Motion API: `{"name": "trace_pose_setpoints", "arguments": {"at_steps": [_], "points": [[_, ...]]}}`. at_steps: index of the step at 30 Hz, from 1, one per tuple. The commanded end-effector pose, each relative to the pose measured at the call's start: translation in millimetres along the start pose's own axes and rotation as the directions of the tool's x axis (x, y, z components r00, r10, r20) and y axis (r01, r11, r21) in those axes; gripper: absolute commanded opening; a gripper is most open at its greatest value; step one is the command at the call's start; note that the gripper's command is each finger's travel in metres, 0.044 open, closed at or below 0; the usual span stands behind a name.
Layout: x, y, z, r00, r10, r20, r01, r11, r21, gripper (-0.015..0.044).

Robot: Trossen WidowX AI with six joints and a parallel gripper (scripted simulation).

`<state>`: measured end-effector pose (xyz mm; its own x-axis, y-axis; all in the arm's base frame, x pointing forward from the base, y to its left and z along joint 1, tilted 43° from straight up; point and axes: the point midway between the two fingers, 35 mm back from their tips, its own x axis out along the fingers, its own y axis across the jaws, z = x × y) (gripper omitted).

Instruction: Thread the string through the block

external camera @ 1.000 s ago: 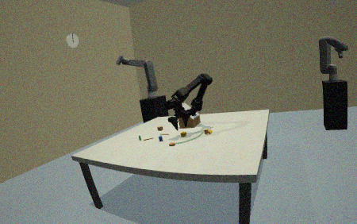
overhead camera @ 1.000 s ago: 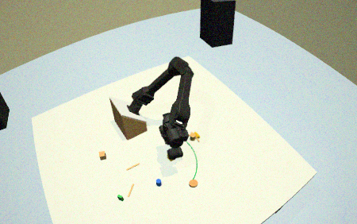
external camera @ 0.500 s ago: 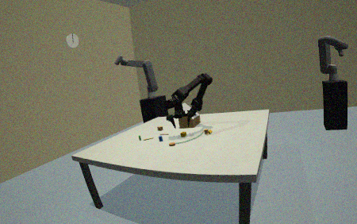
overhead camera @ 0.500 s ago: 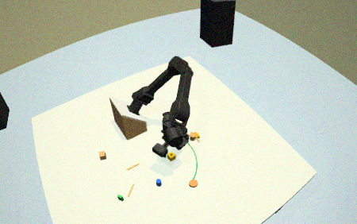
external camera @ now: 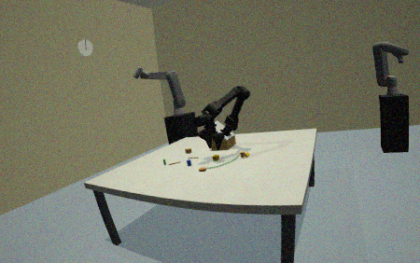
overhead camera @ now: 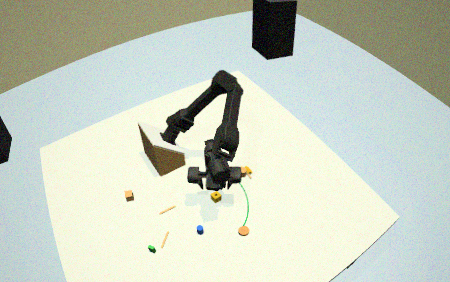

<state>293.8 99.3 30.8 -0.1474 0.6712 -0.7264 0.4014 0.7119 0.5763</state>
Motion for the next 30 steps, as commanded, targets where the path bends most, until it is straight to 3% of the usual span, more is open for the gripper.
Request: {"name": "trace_pose_setpoints", "arguments": {"at_steps": [1, 4, 19, 26, 30], "points": [[-7.6, 0.4, -0.8, 1.000, -0.007, 0.010, -0.003, 0.658, 0.753, 0.0440], [-8.0, 0.4, -0.9, 1.000, -0.007, 0.010, -0.004, 0.594, 0.804, 0.0440], [-8.0, 0.4, -0.9, 1.000, -0.007, 0.010, -0.004, 0.594, 0.804, 0.0440], [-8.0, 0.4, -0.9, 1.000, -0.007, 0.010, -0.004, 0.594, 0.804, 0.0256], [-8.0, 0.4, -0.9, 1.000, -0.007, 0.010, -0.004, 0.594, 0.804, 0.0241]]}}
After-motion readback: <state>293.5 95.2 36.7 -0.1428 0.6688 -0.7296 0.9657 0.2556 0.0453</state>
